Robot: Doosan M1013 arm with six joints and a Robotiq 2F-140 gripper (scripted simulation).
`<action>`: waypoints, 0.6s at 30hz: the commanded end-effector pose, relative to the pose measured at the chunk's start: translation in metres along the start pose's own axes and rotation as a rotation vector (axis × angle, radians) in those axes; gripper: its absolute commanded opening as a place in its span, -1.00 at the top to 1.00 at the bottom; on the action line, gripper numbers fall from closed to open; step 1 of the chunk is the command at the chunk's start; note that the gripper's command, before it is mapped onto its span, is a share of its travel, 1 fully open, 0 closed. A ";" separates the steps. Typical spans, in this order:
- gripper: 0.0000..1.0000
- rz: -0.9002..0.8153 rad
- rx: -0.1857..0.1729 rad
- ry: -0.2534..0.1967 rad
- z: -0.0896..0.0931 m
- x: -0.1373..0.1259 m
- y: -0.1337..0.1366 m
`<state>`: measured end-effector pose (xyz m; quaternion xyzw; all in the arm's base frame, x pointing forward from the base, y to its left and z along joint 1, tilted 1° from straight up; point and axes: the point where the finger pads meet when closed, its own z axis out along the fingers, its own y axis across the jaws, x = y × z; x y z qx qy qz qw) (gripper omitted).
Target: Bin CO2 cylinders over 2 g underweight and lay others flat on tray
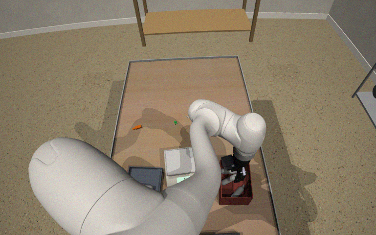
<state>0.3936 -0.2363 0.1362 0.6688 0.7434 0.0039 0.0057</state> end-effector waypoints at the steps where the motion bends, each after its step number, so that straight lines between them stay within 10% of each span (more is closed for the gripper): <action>1: 0.19 0.000 -0.001 -0.001 -0.003 0.000 0.000; 18: 0.19 0.000 -0.001 -0.001 -0.035 0.000 0.000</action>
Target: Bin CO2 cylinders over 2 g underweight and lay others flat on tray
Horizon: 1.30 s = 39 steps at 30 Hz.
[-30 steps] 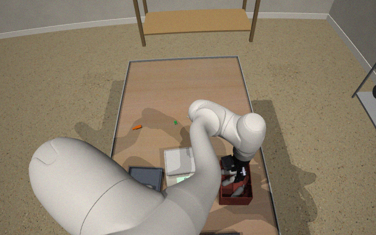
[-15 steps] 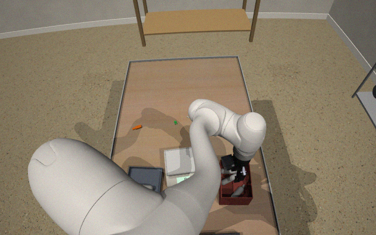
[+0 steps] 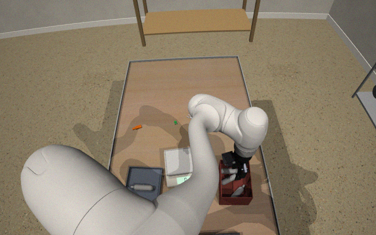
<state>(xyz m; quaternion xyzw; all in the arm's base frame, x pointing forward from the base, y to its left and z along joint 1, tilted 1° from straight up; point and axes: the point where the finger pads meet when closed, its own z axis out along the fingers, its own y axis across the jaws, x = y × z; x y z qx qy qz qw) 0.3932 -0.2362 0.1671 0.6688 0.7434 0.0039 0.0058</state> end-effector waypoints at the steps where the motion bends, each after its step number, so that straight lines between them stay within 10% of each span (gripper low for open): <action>1: 0.19 0.000 -0.001 0.000 -0.005 0.000 0.000; 39: 0.19 0.000 -0.001 0.000 -0.009 0.000 0.000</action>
